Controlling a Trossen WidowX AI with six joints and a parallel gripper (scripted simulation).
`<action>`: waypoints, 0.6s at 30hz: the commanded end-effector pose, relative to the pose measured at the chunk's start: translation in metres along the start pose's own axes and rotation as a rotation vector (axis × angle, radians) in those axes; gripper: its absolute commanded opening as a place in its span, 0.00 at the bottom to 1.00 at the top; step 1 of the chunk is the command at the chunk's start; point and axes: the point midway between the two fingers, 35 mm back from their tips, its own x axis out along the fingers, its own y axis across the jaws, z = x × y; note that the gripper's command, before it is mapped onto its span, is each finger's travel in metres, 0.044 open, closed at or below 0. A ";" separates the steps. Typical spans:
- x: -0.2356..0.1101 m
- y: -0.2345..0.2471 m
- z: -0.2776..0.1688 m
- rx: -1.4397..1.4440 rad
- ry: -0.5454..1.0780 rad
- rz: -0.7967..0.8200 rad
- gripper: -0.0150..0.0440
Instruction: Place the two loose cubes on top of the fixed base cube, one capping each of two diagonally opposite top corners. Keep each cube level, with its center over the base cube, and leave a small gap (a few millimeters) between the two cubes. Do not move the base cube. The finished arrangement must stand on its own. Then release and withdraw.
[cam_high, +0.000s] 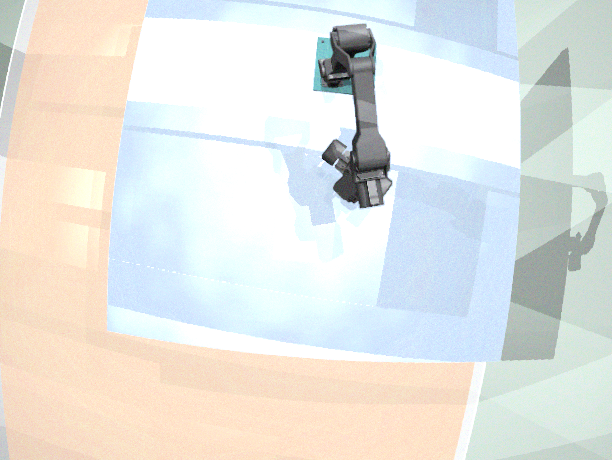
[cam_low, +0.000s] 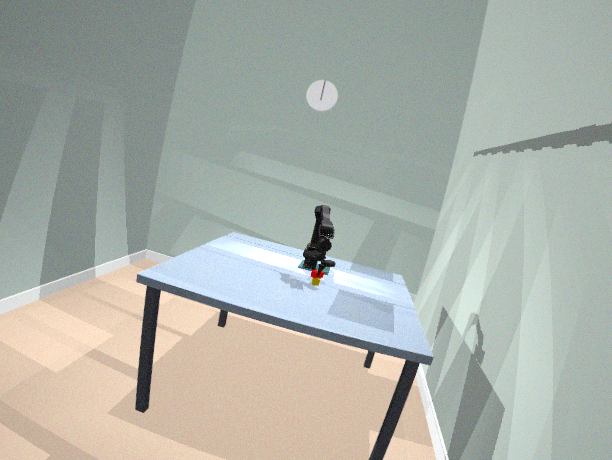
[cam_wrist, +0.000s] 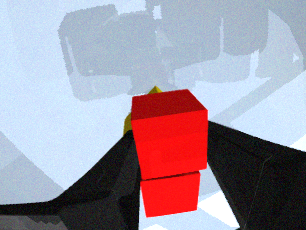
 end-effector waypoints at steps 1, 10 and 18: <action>0.001 0.000 0.000 -0.005 -0.002 -0.001 0.43; 0.001 0.000 0.000 -0.005 -0.002 -0.001 0.43; 0.001 0.000 0.000 -0.005 -0.002 -0.001 0.60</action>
